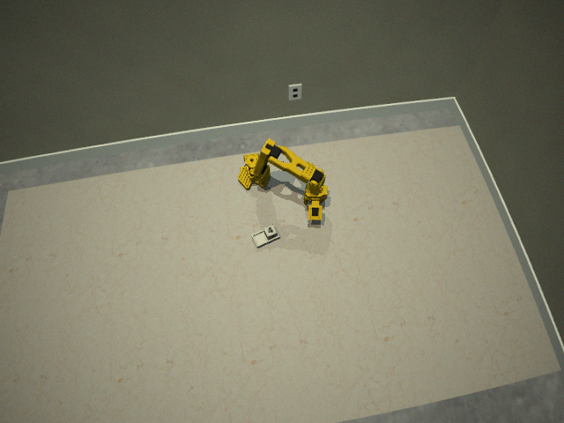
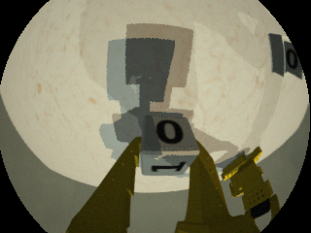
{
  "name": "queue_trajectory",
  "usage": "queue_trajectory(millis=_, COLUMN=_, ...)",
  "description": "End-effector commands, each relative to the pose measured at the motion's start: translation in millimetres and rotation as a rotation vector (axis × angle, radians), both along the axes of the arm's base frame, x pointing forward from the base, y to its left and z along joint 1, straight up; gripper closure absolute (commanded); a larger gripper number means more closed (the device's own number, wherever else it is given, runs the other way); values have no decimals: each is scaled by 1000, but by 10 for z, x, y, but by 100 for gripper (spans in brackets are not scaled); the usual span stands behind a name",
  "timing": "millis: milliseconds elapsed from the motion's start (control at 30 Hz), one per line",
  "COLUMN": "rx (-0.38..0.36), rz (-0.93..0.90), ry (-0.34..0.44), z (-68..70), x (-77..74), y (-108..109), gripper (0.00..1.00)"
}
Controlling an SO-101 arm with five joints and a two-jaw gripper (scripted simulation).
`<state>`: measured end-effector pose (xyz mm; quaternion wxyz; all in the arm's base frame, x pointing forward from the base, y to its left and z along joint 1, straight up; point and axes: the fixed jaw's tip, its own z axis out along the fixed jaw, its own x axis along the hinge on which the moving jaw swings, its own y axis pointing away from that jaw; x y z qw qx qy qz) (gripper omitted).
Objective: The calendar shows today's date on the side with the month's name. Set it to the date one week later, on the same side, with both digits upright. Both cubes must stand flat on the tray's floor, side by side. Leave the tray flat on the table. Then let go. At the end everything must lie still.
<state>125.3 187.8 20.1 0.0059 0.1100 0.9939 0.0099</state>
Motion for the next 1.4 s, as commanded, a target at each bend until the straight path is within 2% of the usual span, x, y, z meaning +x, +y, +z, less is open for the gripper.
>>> queue_trajectory(millis=0, rx=21, rz=-4, ry=-12, z=29, x=2, y=33, gripper=100)
queue_trajectory(millis=533, rx=21, rz=-4, ry=-12, z=-4, x=2, y=34, gripper=100)
queue_trajectory(millis=867, rx=21, rz=-4, ry=-12, z=-4, x=2, y=34, gripper=83)
queue_trajectory(millis=1367, rx=21, rz=-4, ry=-12, z=-4, x=2, y=34, gripper=78)
